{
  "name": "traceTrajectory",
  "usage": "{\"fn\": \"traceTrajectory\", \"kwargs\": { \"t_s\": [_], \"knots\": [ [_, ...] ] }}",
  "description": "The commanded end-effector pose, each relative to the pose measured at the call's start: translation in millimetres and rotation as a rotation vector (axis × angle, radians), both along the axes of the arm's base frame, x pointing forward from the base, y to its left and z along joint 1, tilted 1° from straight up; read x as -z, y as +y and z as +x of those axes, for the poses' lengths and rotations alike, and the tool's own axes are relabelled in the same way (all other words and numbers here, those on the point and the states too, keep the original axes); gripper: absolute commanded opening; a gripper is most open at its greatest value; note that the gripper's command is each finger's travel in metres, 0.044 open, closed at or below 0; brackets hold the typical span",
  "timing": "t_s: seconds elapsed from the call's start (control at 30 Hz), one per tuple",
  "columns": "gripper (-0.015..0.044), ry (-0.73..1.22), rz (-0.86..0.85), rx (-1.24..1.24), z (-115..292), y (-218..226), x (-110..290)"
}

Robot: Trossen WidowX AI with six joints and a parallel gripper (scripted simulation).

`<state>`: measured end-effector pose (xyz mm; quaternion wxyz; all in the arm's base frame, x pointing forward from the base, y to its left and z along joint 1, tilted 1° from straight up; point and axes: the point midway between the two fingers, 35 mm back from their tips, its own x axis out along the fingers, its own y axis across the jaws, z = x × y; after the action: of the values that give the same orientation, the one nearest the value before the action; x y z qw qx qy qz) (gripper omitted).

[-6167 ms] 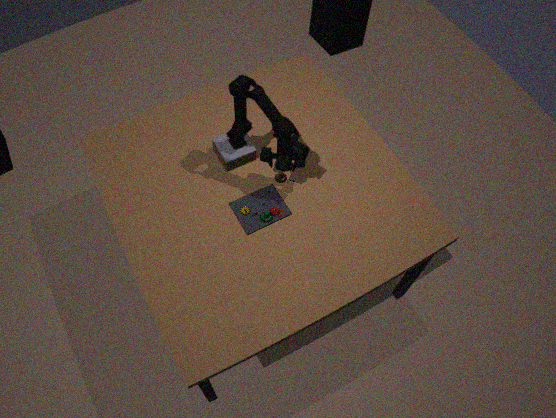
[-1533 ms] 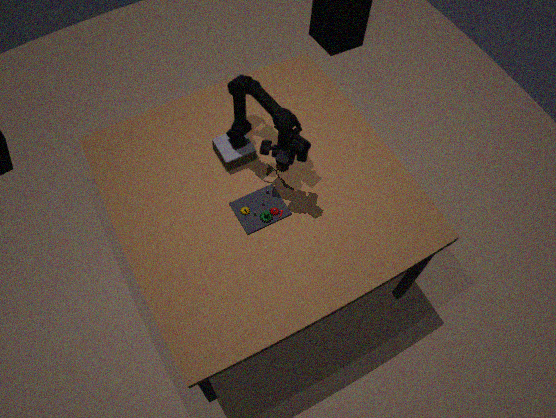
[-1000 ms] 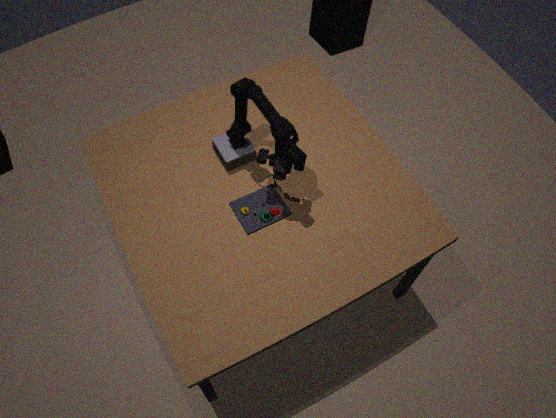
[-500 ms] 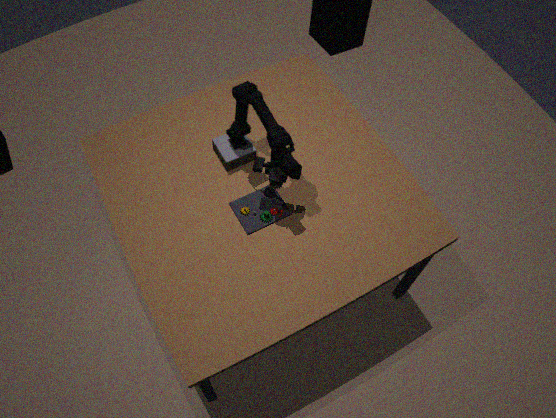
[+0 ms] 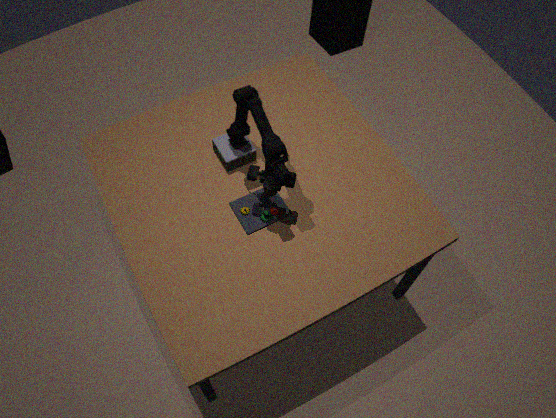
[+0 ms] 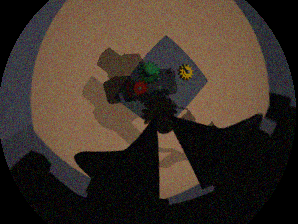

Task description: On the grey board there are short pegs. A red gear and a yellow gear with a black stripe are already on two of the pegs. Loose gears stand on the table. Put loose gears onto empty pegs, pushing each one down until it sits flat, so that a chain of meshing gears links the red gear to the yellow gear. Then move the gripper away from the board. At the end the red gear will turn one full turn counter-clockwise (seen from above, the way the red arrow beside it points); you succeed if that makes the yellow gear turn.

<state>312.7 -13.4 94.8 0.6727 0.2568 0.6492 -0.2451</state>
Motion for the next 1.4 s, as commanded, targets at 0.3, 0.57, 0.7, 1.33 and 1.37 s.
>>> {"fn": "traceTrajectory", "kwargs": {
  "t_s": [0.3,0.57,0.7,1.33,1.37],
  "knots": [
    [0.0000,0.001,-0.001,-0.002,12,-33,14],
    [0.0000,0.001,-0.002,-0.002,16,-54,22],
    [0.0000,0.000,-0.003,-0.002,18,-64,27],
    [0.0000,0.000,-0.007,-0.089,19,-84,33],
    [0.0000,0.000,-0.008,-0.117,19,-84,33]
  ]
}}
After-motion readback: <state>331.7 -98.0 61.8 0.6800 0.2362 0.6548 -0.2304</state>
